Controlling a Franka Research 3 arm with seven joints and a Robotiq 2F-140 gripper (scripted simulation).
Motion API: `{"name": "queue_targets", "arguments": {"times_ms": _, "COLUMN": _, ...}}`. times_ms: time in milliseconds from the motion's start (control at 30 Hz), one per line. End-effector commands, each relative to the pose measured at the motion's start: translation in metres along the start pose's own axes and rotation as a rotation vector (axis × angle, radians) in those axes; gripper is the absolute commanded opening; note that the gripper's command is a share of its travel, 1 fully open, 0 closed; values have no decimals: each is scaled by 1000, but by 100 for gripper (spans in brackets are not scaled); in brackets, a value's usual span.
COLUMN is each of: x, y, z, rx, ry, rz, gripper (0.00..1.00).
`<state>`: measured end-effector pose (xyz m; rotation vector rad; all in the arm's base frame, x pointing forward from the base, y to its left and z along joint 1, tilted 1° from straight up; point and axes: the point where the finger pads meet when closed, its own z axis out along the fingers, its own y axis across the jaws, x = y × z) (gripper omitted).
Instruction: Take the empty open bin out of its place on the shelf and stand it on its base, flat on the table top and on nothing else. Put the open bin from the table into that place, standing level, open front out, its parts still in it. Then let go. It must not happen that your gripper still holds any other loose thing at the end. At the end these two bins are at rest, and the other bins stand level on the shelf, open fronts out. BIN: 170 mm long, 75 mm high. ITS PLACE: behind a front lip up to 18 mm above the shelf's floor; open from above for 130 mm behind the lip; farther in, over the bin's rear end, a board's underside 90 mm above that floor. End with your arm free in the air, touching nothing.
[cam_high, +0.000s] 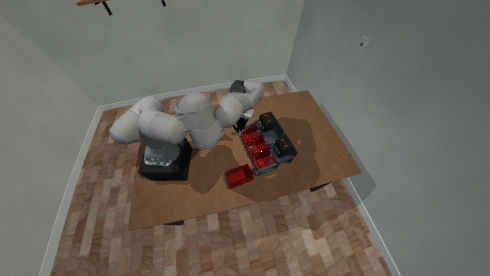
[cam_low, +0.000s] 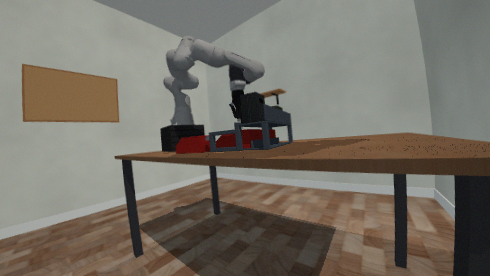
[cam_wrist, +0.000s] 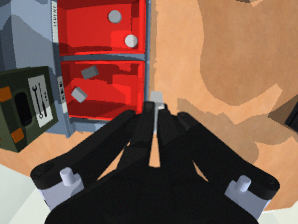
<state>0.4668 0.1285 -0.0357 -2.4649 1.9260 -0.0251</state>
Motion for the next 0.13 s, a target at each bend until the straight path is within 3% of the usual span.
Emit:
{"name": "queue_targets", "arguments": {"times_ms": 0, "x": 1, "y": 1, "z": -1, "rx": -3, "ry": 2, "rz": -5, "gripper": 0}}
{"name": "queue_targets", "arguments": {"times_ms": 100, "x": 1, "y": 1, "z": -1, "rx": -3, "ry": 2, "rz": -5, "gripper": 0}}
